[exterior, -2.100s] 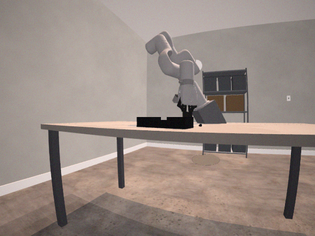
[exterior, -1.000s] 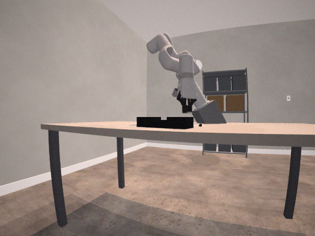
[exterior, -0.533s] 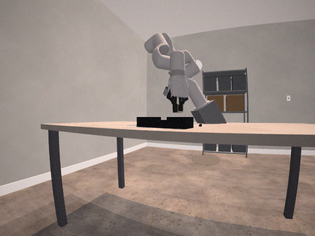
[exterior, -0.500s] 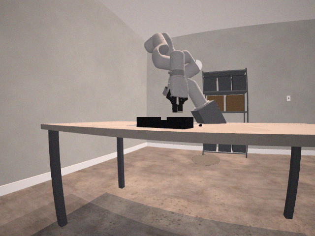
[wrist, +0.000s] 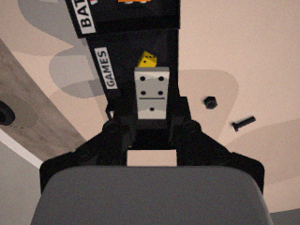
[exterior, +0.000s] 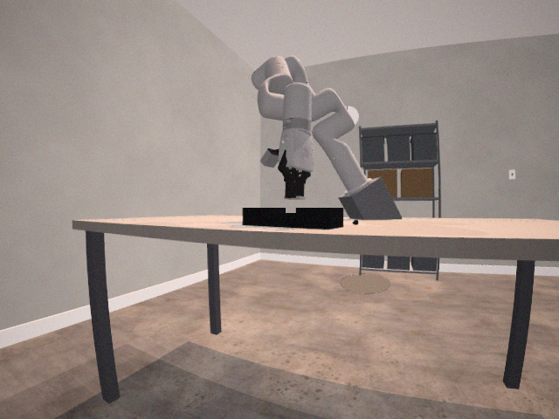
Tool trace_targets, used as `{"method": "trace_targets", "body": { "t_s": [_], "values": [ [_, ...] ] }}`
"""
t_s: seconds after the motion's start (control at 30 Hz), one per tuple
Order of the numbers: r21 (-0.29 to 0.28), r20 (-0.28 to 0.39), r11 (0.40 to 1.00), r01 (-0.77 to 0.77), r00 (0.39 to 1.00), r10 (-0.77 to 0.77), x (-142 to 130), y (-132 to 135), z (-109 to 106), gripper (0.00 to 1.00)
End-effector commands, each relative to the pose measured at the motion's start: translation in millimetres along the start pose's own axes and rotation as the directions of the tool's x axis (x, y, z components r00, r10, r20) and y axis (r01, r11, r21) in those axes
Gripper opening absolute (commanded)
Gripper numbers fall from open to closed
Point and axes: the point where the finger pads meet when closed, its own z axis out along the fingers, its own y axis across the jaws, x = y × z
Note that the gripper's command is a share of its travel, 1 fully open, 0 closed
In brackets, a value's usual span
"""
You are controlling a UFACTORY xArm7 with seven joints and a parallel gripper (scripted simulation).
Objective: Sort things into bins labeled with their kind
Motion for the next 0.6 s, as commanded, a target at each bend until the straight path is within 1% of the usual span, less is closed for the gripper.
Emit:
{"method": "trace_targets", "body": {
  "t_s": [0.0, 0.57],
  "values": [
    [-0.039, 0.019, 0.995, 0.088, 0.996, -0.087, 1.8, -18.9, 2.0, 0.0],
    [-0.039, 0.019, 0.995, 0.088, 0.996, -0.087, 0.4, -13.0, 1.7, 0.0]
  ]
}}
